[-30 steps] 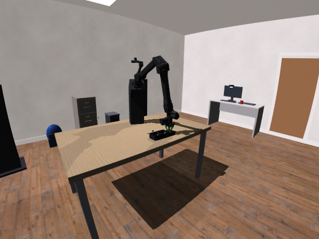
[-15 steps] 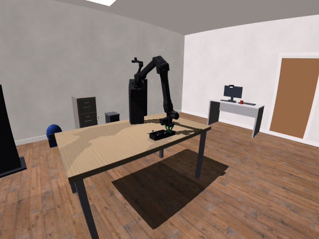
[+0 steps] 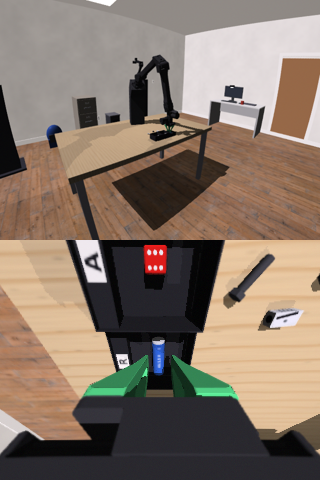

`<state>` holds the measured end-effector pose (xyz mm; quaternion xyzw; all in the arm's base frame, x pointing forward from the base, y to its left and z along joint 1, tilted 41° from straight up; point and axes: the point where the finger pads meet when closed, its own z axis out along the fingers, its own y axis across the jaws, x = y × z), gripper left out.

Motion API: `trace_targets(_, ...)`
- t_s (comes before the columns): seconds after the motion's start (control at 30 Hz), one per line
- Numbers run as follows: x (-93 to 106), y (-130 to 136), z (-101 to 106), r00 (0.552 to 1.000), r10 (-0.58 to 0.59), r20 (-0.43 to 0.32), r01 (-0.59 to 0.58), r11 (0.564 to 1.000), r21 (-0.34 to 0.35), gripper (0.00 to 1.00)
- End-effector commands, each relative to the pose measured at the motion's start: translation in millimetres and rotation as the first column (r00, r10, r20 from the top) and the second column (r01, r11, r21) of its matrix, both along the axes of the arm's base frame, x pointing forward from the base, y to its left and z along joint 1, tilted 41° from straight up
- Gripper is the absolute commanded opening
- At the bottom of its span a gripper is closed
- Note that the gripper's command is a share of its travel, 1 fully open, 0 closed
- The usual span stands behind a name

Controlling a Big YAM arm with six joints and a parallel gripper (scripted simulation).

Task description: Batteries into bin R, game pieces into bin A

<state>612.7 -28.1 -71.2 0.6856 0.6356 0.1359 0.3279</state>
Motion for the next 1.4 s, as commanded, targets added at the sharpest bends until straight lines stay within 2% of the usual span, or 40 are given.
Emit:
trace_targets(0.0,-4.8,13.9,15.2,1.000,0.011,0.009,-0.011,1.000,0.001,0.27)
trace_targets(0.47,-13.4,18.0,25.7,1.000,0.012,0.010,-0.012,1.000,0.001,0.27)
trace_targets(0.63,-26.5,23.9,42.2,1.000,0.010,0.012,-0.010,1.000,0.002,0.27)
trace_targets(0.77,-22.4,25.2,46.2,1.000,0.010,0.020,-0.010,1.000,0.004,0.27)
trace_targets(0.8,-26.8,24.9,28.0,1.000,0.013,-0.009,-0.013,1.000,-0.001,0.27)
trace_targets(0.9,-29.0,22.7,23.9,1.000,0.010,-0.017,-0.010,1.000,-0.001,0.27)
trace_targets(0.93,-24.1,16.8,36.0,1.000,0.005,0.008,-0.005,1.000,-0.002,0.27)
trace_targets(1.37,-23.5,16.8,35.9,1.000,0.005,0.008,-0.005,1.000,-0.002,0.27)
